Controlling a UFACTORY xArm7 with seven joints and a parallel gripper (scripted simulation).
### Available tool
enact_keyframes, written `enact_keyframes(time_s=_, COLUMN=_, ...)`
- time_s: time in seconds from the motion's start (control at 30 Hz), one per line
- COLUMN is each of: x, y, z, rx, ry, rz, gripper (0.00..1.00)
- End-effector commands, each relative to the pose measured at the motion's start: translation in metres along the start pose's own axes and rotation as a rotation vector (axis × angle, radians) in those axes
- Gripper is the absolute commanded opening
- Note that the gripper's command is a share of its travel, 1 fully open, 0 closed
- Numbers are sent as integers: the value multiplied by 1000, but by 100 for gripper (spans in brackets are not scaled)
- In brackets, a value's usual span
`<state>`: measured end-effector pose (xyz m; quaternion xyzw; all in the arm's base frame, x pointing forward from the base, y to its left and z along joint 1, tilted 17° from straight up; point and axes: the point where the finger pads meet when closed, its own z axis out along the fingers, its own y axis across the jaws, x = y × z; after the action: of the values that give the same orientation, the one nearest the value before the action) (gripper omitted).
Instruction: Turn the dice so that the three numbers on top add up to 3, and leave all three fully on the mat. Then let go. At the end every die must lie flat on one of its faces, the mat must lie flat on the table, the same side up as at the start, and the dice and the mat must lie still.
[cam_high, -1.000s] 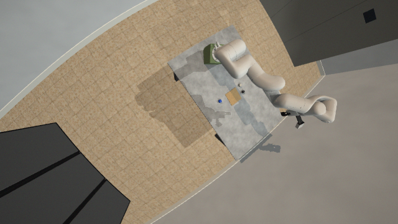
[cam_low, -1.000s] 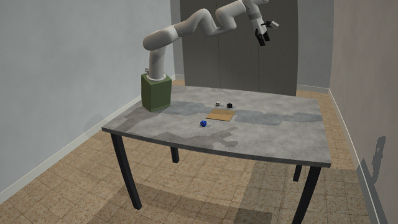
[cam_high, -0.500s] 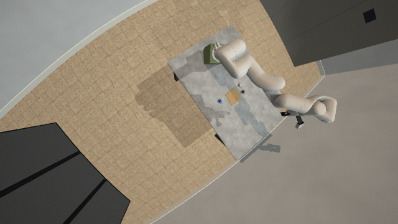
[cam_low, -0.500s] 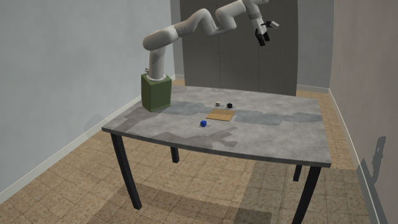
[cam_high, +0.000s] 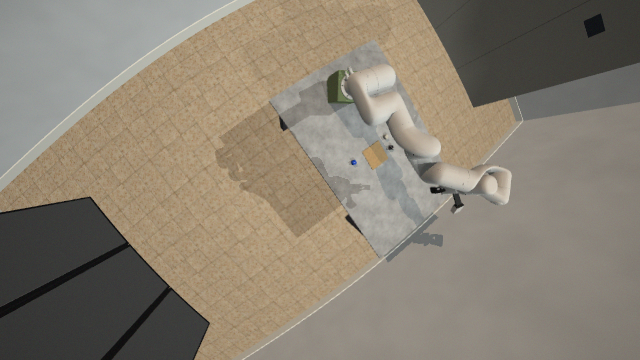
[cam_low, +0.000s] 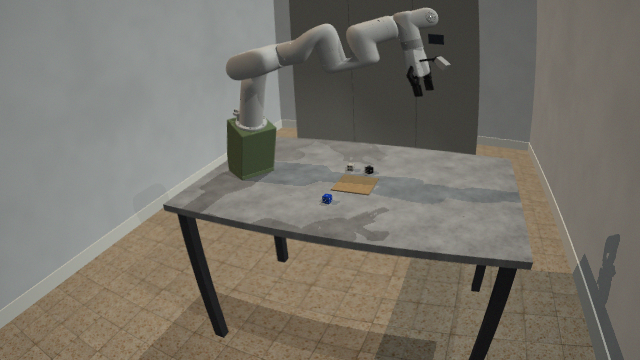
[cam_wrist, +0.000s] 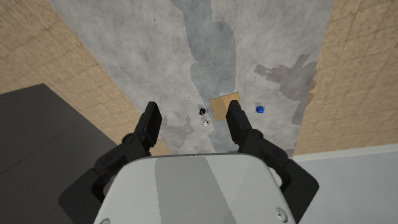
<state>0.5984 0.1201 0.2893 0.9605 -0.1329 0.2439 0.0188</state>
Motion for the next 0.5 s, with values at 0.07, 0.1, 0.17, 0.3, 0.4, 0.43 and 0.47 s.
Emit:
enact_keyframes(time_s=0.07, x=-3, y=48, z=35, rx=-44, ry=9, rz=45, gripper=100)
enact_keyframes(time_s=0.1, x=-3, y=48, z=35, rx=-44, ry=9, rz=45, gripper=100)
enact_keyframes(time_s=0.17, x=-8, y=71, z=50, rx=-67, ry=-2, rz=66, gripper=100)
enact_keyframes(time_s=0.3, x=-16, y=95, z=64, rx=-88, ry=-15, rz=89, gripper=100)
enact_keyframes(time_s=0.4, x=-25, y=119, z=78, rx=-107, ry=-29, rz=114, gripper=100)
enact_keyframes(time_s=0.43, x=-25, y=119, z=78, rx=-107, ry=-29, rz=114, gripper=100)
enact_keyframes(time_s=0.47, x=-25, y=119, z=78, rx=-107, ry=-29, rz=114, gripper=100)
